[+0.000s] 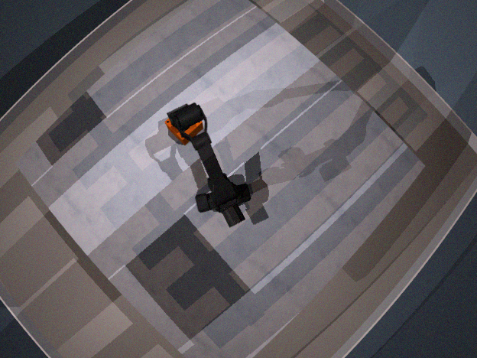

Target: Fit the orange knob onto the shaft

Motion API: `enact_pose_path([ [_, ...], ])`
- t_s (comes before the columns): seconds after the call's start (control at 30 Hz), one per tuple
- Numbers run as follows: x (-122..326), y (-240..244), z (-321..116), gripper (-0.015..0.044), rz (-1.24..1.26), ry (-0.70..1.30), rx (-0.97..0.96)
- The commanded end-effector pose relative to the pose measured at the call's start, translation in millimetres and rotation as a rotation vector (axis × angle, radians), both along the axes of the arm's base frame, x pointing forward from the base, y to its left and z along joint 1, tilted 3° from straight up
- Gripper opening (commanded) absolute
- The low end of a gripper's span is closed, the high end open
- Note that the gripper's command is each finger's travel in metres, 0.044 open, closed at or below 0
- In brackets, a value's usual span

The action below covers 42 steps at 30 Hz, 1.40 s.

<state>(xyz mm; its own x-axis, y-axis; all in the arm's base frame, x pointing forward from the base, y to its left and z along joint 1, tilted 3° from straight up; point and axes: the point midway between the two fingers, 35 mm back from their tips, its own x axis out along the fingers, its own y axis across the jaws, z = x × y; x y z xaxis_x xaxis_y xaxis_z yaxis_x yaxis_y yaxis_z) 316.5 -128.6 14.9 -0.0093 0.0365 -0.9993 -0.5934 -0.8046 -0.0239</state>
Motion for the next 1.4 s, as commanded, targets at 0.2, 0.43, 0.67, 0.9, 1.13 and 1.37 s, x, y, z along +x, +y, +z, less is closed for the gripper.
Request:
enact_pose_path([
  [0.2,3.8,-2.2,4.1,0.0,-0.489,0.01,-0.008],
  [0.43,5.5,-3.5,1.3,0.0,-0.978,0.027,-0.011],
  [0.67,5.0,-3.6,-1.4,0.0,-1.467,0.044,-0.013],
  [0.9,3.6,-3.0,-0.8,0.0,-1.955,0.061,-0.015],
  [1.13,1.0,-1.5,1.2,0.0,-2.433,0.079,-0.017],
  [1.37,-0.6,0.3,3.6,0.0,-2.856,0.095,-0.018],
])
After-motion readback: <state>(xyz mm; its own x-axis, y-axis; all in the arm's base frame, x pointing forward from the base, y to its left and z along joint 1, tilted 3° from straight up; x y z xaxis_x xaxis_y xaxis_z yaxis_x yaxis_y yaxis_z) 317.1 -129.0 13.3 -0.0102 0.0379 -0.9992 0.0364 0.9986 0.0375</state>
